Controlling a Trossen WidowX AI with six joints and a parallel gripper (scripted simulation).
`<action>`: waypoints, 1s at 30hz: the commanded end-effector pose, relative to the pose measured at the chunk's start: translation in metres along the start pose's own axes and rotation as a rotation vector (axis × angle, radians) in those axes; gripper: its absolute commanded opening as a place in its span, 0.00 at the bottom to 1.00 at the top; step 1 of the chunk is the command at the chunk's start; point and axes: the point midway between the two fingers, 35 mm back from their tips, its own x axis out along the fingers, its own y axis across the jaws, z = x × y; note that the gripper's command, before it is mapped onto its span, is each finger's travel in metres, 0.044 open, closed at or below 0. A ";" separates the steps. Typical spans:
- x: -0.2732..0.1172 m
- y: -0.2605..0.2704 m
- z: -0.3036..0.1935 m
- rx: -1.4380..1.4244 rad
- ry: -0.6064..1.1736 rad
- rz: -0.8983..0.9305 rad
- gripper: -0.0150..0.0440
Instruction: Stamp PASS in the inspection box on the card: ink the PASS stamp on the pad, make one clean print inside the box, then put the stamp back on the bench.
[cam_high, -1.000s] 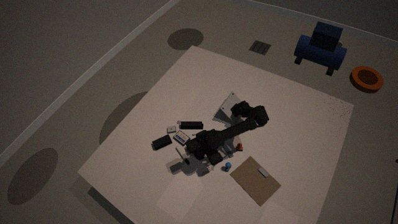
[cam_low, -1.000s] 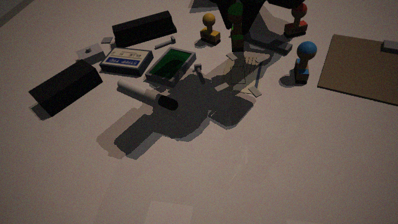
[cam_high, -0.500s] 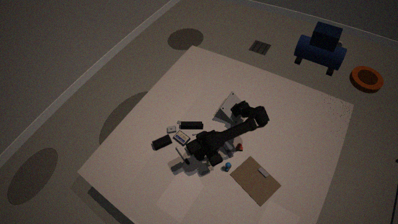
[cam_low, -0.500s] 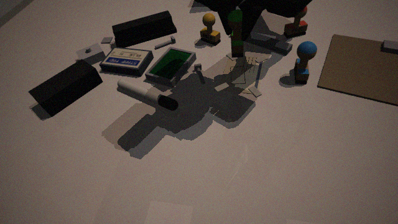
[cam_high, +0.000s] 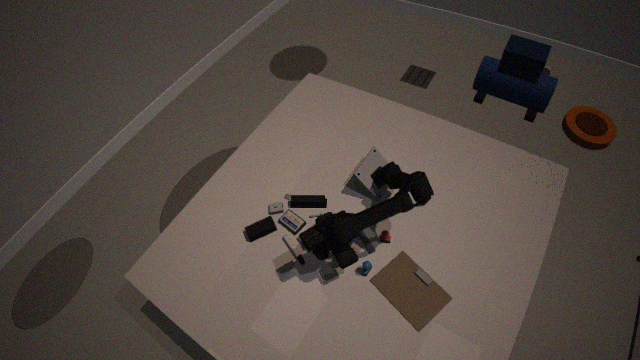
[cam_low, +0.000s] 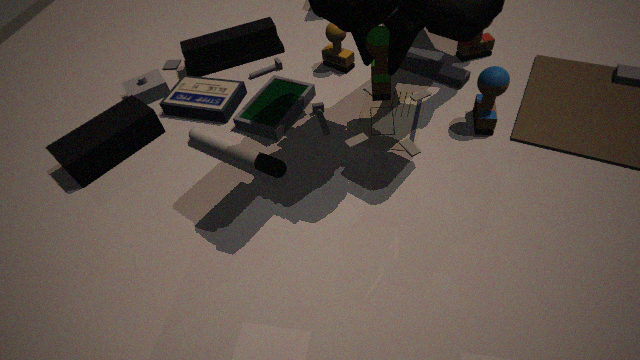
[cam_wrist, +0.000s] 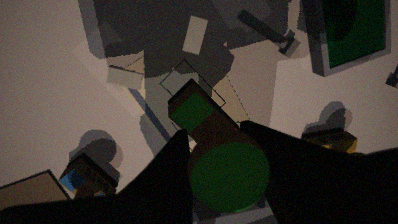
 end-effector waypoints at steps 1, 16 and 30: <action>0.004 0.001 -0.001 0.004 0.003 0.005 0.25; 0.014 0.001 -0.001 0.004 0.002 0.004 0.25; 0.023 0.002 -0.001 0.005 0.001 0.004 0.25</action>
